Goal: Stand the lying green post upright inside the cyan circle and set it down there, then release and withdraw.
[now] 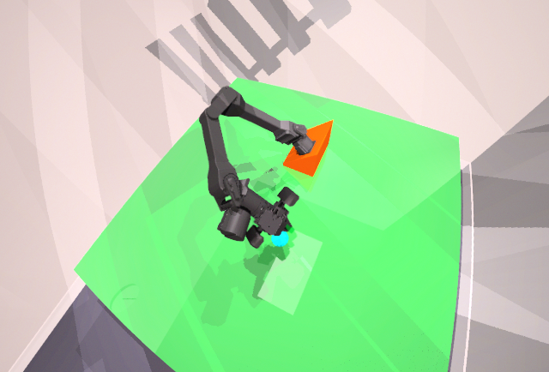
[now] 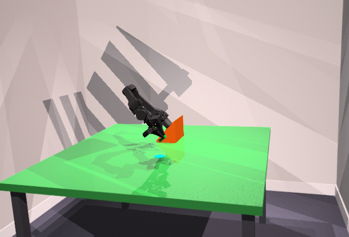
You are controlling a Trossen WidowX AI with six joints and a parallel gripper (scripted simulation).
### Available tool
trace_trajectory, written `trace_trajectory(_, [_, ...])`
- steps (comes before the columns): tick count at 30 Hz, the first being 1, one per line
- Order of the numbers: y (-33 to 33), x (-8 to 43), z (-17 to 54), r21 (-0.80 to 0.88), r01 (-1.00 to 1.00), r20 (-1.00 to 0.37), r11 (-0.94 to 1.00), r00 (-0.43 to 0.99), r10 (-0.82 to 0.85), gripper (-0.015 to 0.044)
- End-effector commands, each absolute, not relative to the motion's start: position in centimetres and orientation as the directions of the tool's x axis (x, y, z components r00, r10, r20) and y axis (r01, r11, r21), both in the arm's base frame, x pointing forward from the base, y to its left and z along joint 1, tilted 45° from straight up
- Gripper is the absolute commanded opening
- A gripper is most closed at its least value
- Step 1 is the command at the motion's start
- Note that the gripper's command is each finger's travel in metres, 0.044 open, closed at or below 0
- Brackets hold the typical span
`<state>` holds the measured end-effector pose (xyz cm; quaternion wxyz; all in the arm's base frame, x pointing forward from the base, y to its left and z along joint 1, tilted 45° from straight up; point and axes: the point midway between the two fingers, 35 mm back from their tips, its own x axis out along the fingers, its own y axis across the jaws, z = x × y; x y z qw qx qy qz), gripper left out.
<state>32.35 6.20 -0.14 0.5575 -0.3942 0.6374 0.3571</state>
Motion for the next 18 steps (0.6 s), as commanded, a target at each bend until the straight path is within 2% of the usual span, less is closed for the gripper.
trace_trajectory(1, [6.22, 32.39, 0.1, 0.016, -0.903, -0.996, 0.43, -0.053, -0.074, 0.0023])
trace_trajectory(18, [6.13, 32.47, 0.16, 0.028, -0.91, -0.999, 0.415, -0.01, 0.045, 0.0023])
